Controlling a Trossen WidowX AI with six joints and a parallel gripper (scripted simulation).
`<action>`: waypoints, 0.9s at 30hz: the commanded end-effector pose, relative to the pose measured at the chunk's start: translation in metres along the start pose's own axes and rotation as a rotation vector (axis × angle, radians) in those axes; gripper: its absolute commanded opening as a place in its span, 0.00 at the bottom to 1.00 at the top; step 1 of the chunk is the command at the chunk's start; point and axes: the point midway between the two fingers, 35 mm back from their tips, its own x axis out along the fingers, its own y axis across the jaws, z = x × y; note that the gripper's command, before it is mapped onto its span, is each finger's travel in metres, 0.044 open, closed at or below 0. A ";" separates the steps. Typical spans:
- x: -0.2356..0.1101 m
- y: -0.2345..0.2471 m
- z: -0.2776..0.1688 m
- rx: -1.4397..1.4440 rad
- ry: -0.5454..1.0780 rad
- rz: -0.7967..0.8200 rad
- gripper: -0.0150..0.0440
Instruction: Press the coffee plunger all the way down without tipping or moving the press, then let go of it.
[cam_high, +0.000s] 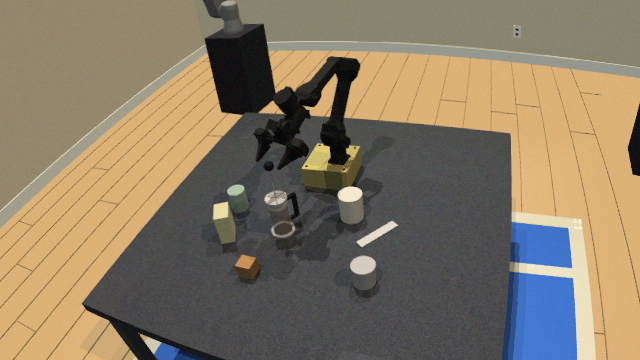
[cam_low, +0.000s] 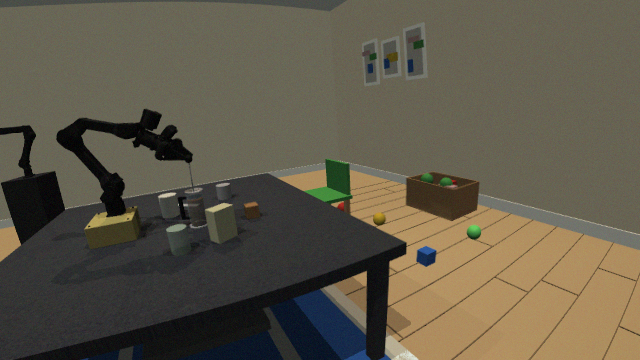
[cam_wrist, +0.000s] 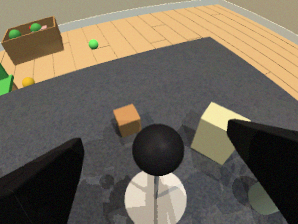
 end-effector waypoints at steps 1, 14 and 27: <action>0.004 0.000 -0.003 0.000 0.008 0.003 0.87; 0.004 0.000 -0.003 0.000 0.008 0.003 0.47; 0.009 0.000 -0.009 0.000 0.007 0.003 0.47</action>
